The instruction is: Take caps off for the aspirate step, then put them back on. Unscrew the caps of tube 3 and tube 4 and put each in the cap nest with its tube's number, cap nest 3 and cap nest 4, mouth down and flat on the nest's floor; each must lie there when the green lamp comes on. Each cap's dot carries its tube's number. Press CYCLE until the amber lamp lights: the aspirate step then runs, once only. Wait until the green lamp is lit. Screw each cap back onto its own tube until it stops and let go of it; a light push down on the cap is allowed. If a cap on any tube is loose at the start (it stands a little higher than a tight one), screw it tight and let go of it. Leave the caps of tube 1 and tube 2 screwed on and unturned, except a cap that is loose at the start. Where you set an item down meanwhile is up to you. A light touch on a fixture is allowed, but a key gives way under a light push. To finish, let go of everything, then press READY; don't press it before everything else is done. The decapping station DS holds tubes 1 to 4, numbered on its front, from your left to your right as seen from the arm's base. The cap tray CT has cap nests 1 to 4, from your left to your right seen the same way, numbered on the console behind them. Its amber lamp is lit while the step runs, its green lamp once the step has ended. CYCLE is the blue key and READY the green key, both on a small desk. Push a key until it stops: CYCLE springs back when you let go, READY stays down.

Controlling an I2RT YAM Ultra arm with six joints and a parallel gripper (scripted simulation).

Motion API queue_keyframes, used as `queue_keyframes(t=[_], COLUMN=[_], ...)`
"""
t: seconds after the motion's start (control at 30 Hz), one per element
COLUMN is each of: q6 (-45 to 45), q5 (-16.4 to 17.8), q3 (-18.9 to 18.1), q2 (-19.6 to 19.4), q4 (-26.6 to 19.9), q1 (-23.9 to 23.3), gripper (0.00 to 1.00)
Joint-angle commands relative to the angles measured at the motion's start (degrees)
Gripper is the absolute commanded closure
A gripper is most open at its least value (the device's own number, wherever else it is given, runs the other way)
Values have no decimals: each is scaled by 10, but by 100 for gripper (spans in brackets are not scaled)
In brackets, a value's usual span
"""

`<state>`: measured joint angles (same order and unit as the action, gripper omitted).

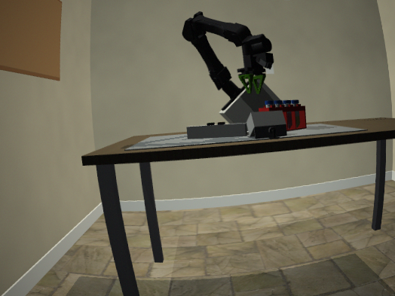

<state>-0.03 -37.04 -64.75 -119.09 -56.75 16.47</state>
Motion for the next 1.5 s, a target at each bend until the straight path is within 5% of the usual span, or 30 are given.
queue_keyframes(t=[0.0, 0.17, 0.53, 0.73, 1.0, 1.3, 1.47], q6=[-198, -264, -661, -758, -1032, -1043, -1029], q5=[15, 19, 43, 44, 44, 45, 39], q3=[-25, -35, -121, -124, -124, -126, -105], q2=[-42, -58, -167, -170, -170, -170, -178], q4=[3, 3, -9, -9, -10, -12, 23], q1=[39, 48, 106, 107, 107, 108, 95], gripper=[51, 51, 51, 51, 51, 51, 51])
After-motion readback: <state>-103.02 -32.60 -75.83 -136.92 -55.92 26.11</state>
